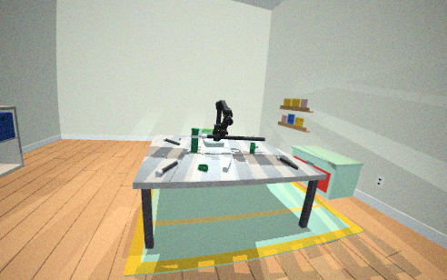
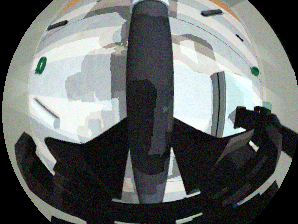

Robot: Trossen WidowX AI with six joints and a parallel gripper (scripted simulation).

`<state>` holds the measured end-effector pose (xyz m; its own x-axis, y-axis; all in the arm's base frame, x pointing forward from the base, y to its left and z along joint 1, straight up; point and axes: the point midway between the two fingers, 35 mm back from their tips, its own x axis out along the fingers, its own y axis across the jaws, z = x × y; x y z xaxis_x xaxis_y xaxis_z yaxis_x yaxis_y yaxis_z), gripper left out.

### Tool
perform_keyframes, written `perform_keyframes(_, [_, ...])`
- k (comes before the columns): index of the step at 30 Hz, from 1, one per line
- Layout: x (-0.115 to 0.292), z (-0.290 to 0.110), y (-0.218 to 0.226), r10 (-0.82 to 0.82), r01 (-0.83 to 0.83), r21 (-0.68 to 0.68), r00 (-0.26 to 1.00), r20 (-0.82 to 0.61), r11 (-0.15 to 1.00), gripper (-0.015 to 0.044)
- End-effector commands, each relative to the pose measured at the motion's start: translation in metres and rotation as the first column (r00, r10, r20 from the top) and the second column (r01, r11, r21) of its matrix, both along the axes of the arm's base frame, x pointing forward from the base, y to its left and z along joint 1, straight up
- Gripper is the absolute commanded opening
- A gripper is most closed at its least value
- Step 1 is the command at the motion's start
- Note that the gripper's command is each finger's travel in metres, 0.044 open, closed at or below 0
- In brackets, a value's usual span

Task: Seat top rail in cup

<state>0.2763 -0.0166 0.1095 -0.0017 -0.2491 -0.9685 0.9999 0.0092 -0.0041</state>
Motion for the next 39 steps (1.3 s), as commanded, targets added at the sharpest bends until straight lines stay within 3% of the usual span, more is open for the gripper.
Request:
perform_keyframes(1, [0.001, 0.000, -0.001, 0.002, -0.002, 0.001, 1.000, 0.001, 1.000, 0.0000])
perform_keyframes(39, [0.000, 0.000, -0.014, 0.001, -0.001, 0.002, 1.000, 0.000, 1.000, 0.0000])
